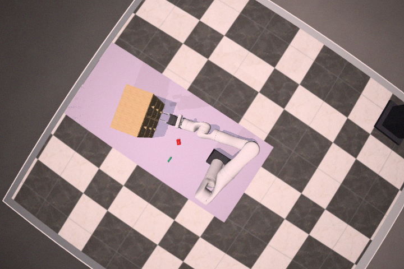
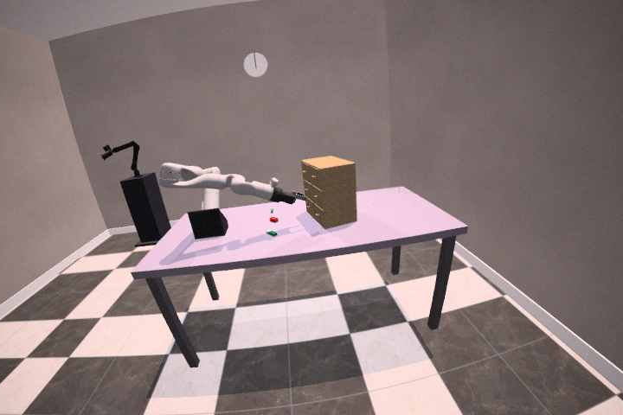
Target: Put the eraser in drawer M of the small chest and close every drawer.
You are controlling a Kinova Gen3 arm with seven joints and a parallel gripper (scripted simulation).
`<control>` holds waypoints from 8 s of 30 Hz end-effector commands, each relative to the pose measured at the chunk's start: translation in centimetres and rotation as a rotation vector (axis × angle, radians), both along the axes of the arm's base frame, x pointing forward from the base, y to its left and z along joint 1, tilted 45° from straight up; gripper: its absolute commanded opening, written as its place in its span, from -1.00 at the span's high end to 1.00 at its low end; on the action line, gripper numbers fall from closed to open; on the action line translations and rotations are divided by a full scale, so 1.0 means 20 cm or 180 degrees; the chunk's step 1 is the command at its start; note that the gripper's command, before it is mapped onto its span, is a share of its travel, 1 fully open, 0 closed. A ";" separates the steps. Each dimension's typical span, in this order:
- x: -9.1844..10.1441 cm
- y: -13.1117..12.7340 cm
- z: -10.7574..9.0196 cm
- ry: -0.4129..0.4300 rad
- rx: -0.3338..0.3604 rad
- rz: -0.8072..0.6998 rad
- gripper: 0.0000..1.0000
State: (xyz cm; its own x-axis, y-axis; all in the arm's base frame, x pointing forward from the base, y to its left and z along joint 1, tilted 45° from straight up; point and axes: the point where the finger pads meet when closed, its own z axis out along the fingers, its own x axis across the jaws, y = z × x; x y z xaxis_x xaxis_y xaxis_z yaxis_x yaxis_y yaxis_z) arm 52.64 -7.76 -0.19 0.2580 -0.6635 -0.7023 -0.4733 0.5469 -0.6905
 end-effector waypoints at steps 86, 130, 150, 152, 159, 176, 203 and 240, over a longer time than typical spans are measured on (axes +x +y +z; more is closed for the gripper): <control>-0.30 -0.39 0.26 0.2386 -0.0928 0.2459 -1.00; -0.43 -0.06 0.61 0.2385 -0.0928 0.2458 -1.00; -0.49 0.09 0.77 0.2383 -0.0928 0.2457 -1.00; -0.49 0.09 0.77 0.2382 -0.0927 0.2455 -1.00; -0.49 0.09 0.76 0.2377 -0.0925 0.2450 -1.00; -0.48 0.10 0.76 0.2322 -0.0904 0.2396 -1.00; -0.45 0.15 0.73 0.2051 -0.0800 0.2119 -1.00; -0.36 0.26 0.65 0.1382 -0.0543 0.1441 -1.00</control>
State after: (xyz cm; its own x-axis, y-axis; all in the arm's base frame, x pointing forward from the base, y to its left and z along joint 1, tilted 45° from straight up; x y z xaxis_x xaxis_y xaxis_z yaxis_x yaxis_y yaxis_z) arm 45.44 -2.43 13.10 0.2630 -0.6671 -0.6970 -0.8952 0.1008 -0.4342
